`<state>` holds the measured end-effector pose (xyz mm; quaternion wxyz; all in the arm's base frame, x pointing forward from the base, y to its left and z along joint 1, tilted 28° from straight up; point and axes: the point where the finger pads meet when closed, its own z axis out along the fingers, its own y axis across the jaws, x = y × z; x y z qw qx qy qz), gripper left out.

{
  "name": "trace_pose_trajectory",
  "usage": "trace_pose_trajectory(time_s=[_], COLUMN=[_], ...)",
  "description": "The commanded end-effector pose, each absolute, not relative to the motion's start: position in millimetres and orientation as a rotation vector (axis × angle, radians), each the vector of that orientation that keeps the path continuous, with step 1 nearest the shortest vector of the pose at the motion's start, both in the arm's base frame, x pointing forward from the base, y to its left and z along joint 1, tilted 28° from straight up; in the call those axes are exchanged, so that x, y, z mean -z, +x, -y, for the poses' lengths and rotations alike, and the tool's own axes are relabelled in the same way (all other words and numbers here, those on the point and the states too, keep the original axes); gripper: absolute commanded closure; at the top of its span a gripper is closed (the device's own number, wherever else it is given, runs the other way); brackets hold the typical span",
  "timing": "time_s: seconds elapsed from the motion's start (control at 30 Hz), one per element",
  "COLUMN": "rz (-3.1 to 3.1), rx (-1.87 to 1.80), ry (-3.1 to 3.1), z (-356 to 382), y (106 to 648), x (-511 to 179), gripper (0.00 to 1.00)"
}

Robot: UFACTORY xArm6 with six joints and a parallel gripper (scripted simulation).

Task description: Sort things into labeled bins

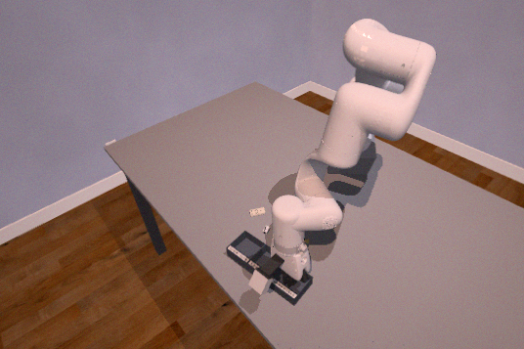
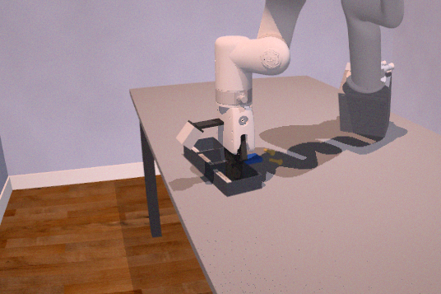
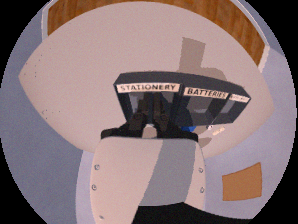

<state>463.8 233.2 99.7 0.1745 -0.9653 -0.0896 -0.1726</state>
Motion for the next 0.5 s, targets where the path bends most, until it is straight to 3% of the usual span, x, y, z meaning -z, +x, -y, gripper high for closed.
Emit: trace_pose_trajectory(time_s=[0.0, 0.47], rz=[0.254, 0.254], rx=[0.493, 0.494], ry=[-2.734, -2.734], z=[-233, -227], y=[464, 459], x=[-102, -116], gripper=[0.93, 0.93])
